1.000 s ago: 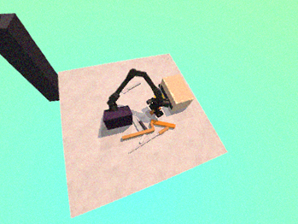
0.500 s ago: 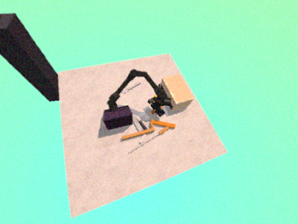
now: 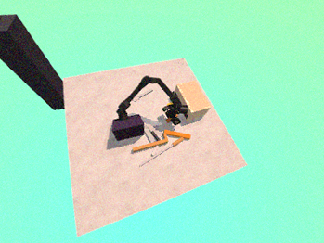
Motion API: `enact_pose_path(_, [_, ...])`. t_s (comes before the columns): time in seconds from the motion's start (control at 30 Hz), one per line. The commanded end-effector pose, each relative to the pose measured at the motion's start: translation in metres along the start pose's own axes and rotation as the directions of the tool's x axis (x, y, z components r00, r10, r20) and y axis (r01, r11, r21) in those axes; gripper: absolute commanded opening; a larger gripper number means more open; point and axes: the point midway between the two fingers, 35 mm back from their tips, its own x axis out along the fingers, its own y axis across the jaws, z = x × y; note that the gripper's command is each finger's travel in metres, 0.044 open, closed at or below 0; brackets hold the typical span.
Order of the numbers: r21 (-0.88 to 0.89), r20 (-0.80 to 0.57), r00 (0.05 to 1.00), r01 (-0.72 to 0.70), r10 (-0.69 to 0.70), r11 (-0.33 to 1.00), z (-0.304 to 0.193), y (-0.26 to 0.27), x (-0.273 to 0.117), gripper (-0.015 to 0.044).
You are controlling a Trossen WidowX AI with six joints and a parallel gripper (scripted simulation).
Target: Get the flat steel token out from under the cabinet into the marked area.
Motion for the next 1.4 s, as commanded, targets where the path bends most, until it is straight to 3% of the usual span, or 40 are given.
enact_pose_path(0.0, [0.002, 0.001, 1.0, 0.001, -0.001, 1.0, 0.005, -0.001, 0.0, 0.0])
enact_pose_path(1.37, [0.001, 0.003, 1.0, 0.001, -0.001, 1.0, 0.038, 0.006, 0.001, 0.0])
